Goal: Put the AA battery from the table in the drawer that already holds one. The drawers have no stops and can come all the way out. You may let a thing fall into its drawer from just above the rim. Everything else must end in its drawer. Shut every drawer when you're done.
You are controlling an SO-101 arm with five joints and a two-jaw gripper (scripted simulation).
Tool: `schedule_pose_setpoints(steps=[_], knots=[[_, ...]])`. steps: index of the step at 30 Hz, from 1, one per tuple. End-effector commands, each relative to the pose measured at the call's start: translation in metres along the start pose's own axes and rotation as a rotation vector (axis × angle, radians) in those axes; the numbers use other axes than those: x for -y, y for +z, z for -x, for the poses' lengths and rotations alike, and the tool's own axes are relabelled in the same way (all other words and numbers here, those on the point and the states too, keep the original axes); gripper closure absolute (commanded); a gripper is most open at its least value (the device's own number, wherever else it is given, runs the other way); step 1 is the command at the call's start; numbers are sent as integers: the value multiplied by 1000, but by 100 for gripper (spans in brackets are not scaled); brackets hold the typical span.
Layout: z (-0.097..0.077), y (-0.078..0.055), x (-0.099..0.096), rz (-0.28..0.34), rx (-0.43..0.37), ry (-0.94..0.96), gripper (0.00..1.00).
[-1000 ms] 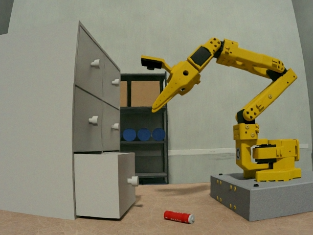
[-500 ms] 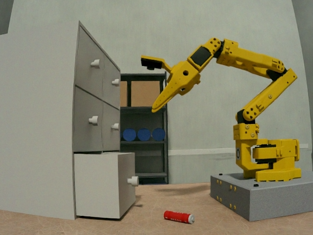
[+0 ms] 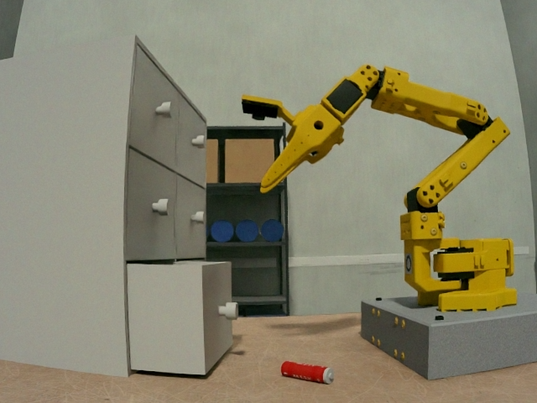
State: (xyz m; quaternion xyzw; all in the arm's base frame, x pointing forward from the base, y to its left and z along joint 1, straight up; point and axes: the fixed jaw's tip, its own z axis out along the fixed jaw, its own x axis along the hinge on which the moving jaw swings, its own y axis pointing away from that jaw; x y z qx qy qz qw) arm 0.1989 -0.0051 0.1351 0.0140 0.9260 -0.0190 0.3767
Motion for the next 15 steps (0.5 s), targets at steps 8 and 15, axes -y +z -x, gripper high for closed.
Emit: schedule_pose_setpoints(steps=[8,15], knots=[[-48,4,1,-5,-167,10,79],[-73,5,1,-3,-254,8,79]])
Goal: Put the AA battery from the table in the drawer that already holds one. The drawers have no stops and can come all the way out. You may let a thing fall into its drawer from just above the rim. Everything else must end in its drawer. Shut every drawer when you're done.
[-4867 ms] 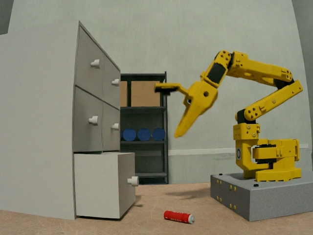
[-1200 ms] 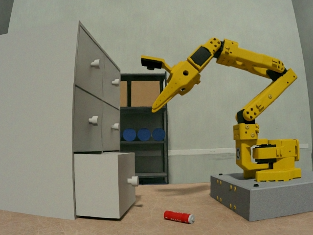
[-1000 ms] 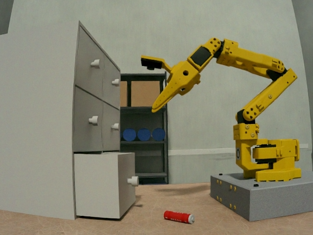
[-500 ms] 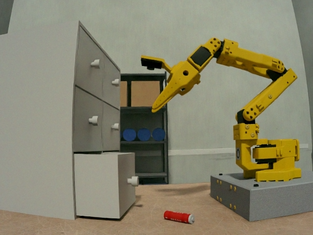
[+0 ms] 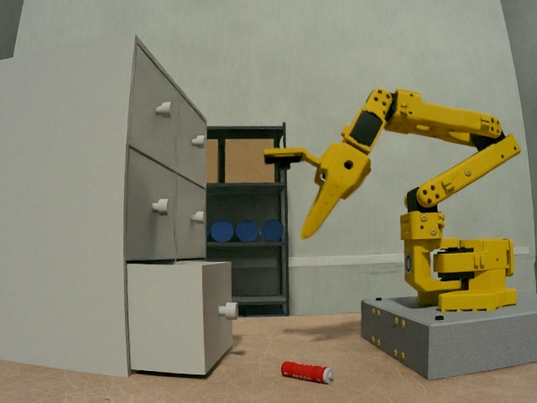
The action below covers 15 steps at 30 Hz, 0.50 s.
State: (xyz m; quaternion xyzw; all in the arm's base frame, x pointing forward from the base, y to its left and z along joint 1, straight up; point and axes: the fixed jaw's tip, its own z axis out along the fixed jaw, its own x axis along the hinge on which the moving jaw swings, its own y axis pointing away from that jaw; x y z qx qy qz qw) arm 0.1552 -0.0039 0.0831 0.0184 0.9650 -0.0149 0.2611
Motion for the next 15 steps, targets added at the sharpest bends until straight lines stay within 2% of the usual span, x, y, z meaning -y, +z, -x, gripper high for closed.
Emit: schedule_pose_setpoints(steps=[1,15], knots=[[-6,0,2,-5,-10,3,79],[22,-7,2,-9,165,7,79]])
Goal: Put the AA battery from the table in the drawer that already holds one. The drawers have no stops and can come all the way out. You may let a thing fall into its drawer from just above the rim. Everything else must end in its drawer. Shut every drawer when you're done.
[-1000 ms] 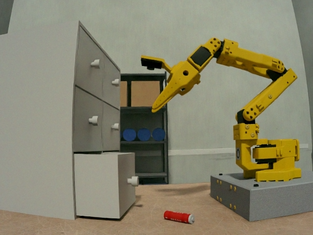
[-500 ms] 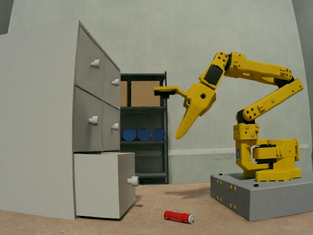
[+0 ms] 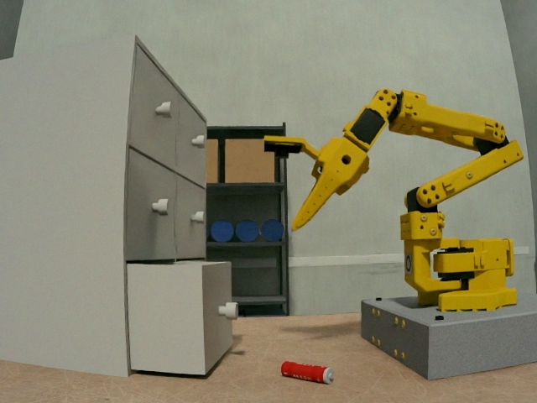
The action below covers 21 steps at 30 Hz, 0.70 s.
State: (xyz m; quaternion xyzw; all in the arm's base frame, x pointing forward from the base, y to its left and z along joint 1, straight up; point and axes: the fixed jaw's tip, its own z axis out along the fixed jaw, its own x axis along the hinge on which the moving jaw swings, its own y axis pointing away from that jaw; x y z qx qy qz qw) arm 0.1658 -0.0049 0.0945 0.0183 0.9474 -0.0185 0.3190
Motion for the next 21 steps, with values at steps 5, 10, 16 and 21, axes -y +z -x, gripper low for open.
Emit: schedule_pose_setpoints(steps=[5,10,16,21], knots=[[7,-2,1,-4,44,-18,79],[6,-2,0,-4,44,-143,79],[5,-2,0,-5,44,-293,79],[4,-2,0,-5,44,-368,79]])
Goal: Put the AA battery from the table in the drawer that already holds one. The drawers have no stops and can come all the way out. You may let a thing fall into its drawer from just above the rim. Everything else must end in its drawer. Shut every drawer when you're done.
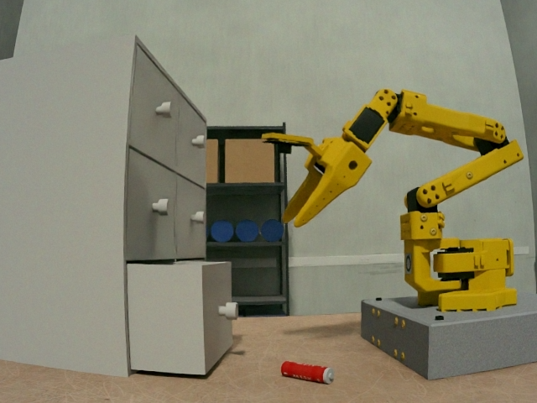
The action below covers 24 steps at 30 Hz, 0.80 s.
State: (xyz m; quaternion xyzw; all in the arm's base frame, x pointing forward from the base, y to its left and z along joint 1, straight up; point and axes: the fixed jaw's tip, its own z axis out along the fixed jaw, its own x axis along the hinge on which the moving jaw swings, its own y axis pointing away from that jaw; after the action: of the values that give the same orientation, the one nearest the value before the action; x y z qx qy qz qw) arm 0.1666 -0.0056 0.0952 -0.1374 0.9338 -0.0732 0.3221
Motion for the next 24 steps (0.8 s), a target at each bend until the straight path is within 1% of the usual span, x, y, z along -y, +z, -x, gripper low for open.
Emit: schedule_pose_setpoints(steps=[1,15,17,24], knots=[[3,-1,0,-3,21,-62,79],[1,-1,-1,-1,24,-412,79],[1,-1,-1,-1,24,-412,79],[0,-1,-1,-1,26,-587,79]])
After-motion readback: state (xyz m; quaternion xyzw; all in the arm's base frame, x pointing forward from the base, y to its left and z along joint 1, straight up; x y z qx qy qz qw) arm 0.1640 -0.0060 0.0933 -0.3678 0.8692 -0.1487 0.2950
